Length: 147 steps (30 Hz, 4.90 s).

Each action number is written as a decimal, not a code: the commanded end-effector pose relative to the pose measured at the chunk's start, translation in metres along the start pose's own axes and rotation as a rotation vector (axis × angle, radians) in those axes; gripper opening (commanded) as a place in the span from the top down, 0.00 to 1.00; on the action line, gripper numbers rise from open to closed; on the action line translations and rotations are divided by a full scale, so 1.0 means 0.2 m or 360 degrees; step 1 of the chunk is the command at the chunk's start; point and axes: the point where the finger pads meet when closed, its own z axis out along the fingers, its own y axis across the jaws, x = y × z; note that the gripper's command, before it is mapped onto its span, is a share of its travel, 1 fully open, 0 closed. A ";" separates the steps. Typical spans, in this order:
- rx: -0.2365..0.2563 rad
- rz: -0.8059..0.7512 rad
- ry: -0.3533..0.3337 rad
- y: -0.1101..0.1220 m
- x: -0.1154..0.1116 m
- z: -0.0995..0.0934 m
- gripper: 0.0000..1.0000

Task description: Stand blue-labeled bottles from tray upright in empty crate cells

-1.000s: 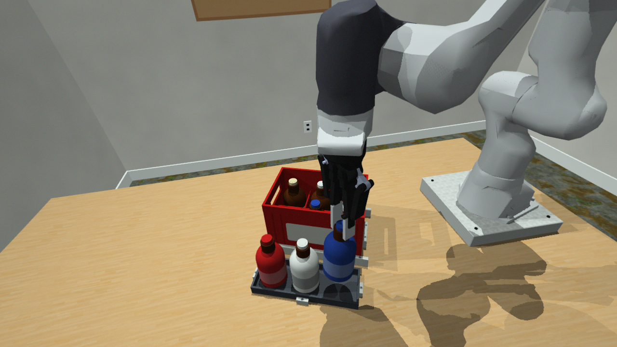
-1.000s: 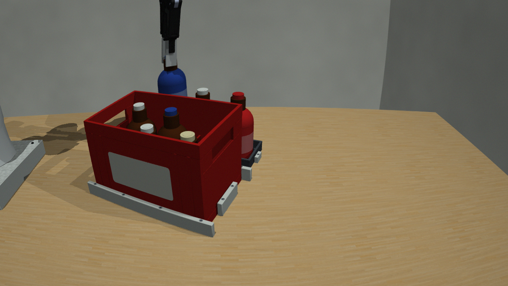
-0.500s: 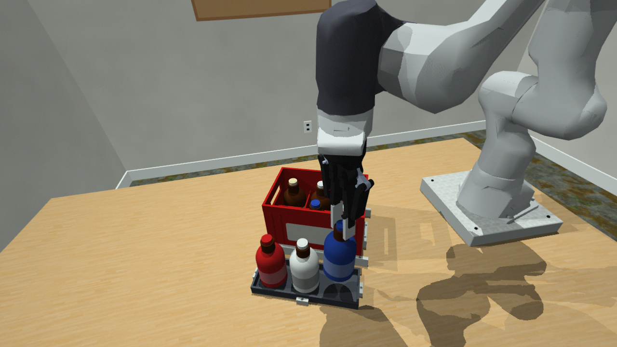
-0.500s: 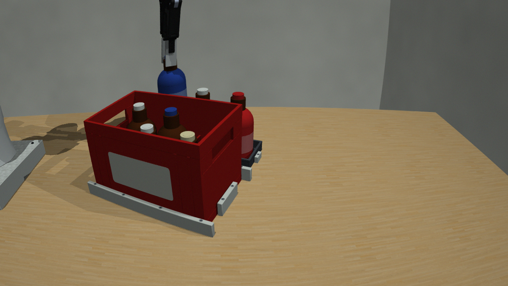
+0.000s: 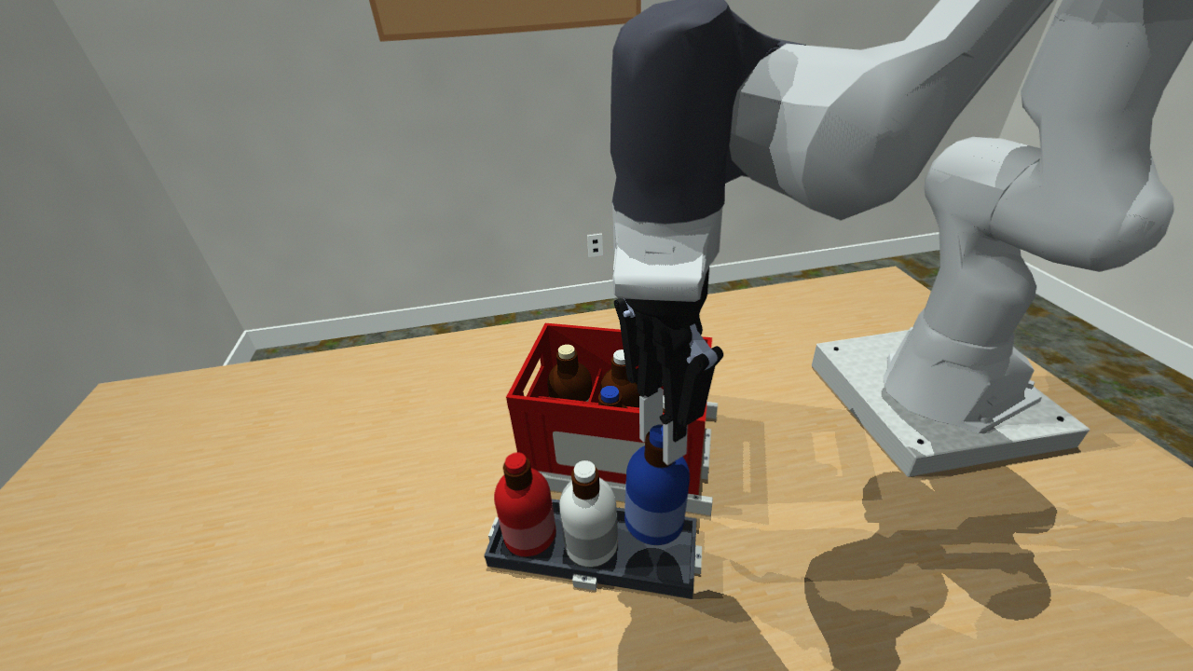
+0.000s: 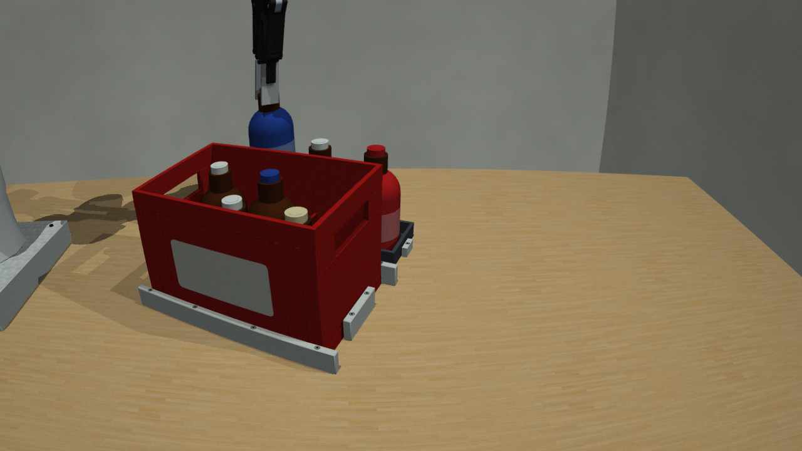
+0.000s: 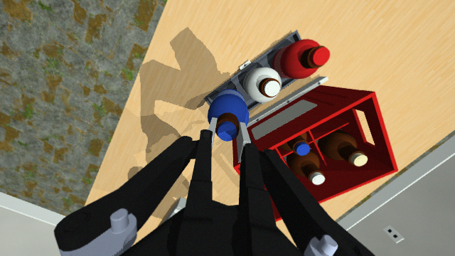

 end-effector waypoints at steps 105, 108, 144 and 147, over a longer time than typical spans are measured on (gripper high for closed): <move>-0.0001 0.0002 0.0024 0.02 0.01 -0.24 1.00; -0.0001 0.0002 0.0024 0.02 0.01 -0.24 1.00; -0.0001 0.0002 0.0024 0.02 0.01 -0.33 1.00; -0.0001 0.0002 0.0024 0.02 0.01 -0.35 1.00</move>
